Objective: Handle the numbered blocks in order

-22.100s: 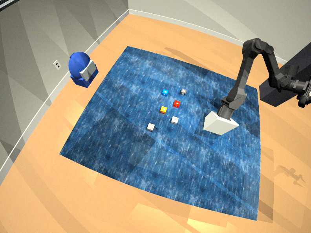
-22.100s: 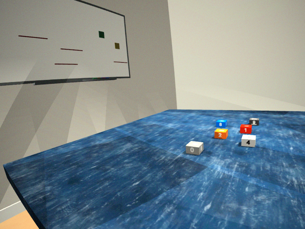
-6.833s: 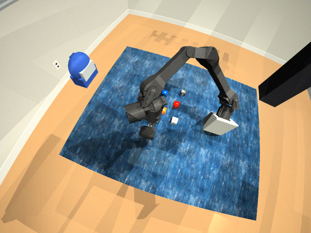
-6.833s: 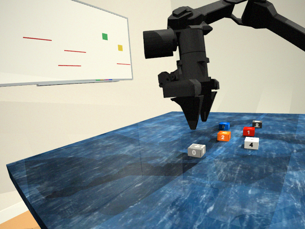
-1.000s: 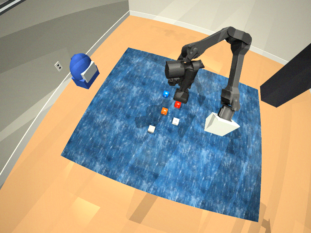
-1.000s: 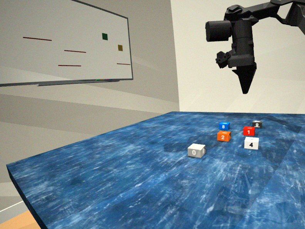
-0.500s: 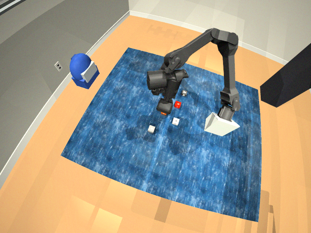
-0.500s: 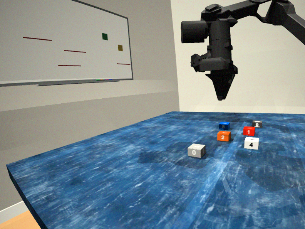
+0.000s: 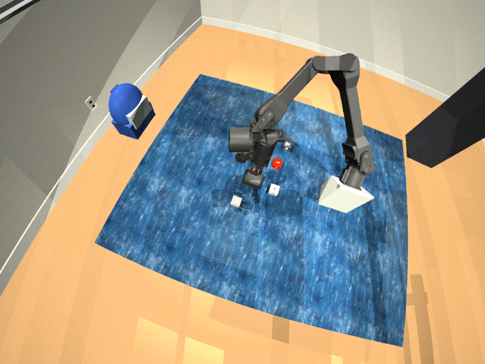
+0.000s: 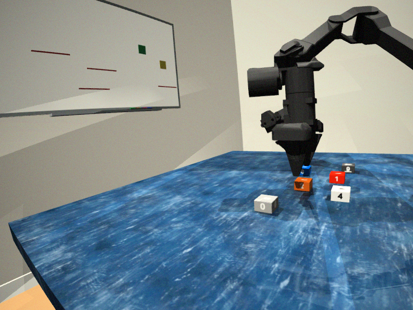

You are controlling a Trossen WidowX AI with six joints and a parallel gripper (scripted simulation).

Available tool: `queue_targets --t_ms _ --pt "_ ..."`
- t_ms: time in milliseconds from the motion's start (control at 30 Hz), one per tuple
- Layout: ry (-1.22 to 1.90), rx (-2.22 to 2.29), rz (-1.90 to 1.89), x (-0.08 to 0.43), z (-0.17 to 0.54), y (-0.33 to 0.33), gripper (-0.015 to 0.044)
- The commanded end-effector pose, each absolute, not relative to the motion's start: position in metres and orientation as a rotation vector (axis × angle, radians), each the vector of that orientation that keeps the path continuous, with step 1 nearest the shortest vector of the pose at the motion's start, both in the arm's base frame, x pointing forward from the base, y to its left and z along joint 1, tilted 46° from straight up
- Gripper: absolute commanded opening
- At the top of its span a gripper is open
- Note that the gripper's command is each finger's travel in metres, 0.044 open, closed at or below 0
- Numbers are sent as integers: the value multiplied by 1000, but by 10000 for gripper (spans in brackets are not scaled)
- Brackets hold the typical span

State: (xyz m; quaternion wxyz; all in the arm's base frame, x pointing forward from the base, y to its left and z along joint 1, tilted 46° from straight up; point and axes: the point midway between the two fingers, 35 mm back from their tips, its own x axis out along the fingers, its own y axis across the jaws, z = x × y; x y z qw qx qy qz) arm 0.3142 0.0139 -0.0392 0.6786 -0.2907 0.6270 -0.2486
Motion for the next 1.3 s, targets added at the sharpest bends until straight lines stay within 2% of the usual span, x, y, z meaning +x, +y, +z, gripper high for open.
queue_targets --t_ms 0,567,933,1267 --pt "1415 -663 -560 312 -45 7 400" --pt "1415 -664 -561 314 -62 -11 400" --pt "1415 -664 -561 314 -62 -11 120" --pt "1415 -664 -561 314 -62 -11 120"
